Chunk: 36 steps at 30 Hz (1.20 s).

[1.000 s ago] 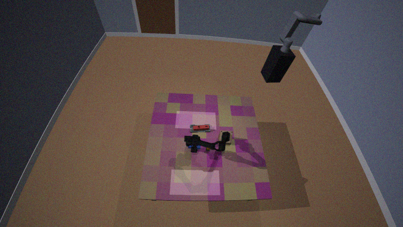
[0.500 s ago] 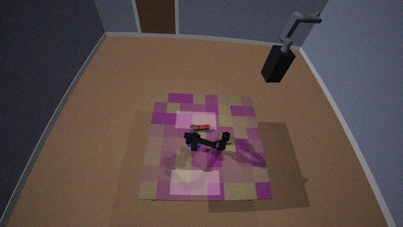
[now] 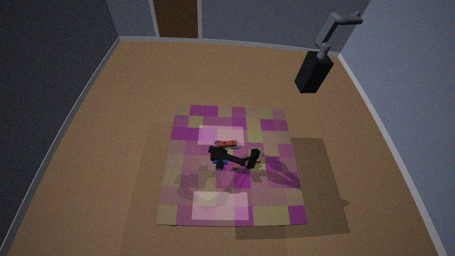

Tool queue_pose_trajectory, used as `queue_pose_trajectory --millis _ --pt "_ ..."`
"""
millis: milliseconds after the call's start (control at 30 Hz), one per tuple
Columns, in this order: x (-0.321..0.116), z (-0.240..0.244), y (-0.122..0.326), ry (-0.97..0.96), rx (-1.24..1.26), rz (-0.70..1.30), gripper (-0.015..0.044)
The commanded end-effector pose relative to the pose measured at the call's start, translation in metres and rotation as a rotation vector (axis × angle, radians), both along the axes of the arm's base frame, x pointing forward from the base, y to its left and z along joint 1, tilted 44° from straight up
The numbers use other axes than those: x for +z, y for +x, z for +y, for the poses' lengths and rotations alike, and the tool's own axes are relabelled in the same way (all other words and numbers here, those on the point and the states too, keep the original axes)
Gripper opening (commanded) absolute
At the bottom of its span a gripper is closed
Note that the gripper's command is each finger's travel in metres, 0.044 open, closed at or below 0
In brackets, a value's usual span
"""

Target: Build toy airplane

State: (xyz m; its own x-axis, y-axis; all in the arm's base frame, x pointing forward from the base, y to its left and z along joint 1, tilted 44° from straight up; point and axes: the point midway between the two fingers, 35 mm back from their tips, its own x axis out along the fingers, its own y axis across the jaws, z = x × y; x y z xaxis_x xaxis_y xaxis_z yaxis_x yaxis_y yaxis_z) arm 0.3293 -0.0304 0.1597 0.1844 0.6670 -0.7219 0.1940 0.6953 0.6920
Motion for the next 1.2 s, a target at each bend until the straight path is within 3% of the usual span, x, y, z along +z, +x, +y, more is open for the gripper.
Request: queue_pose_trajectory --millis 0,1167 --pt "-0.002 -0.006 -0.001 -0.003 -0.015 0.013 0.0000" --pt "-0.091 -0.077 -0.010 0.083 -0.451 0.404 0.0000"
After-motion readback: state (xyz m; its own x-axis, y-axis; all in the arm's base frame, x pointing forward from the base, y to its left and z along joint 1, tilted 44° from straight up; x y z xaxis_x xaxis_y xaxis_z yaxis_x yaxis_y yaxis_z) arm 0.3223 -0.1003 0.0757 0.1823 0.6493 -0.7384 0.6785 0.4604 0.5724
